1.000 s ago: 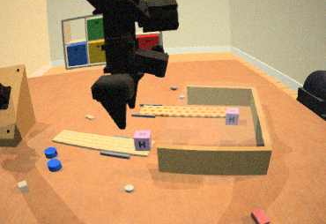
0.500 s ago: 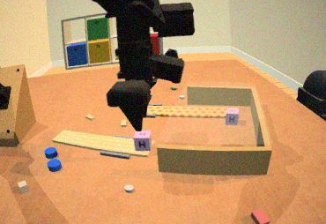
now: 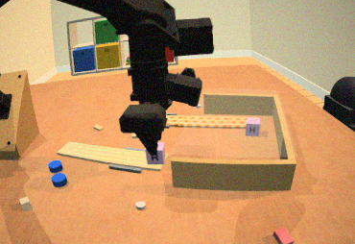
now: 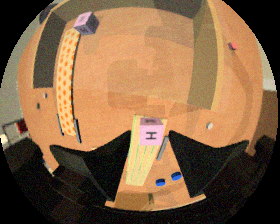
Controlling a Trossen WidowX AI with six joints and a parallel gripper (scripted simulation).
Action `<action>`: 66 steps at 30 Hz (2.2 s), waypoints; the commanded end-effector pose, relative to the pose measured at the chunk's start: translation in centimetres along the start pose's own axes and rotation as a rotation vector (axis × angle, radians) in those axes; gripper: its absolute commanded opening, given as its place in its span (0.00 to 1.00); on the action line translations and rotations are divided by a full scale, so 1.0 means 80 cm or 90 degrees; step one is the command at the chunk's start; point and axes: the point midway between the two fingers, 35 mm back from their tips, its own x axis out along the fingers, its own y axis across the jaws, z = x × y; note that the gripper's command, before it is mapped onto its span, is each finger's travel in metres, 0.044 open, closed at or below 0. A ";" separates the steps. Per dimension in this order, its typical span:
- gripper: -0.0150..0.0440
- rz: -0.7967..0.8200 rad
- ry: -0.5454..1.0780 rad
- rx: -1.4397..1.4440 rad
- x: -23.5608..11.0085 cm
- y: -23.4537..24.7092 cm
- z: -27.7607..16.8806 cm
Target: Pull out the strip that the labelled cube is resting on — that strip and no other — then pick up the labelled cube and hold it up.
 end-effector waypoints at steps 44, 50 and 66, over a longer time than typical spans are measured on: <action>0.25 -0.002 0.004 -0.005 -0.029 0.007 -0.079; 0.25 -0.002 0.005 -0.006 -0.029 0.009 -0.106; 0.25 -0.002 0.005 -0.006 -0.074 0.011 -0.117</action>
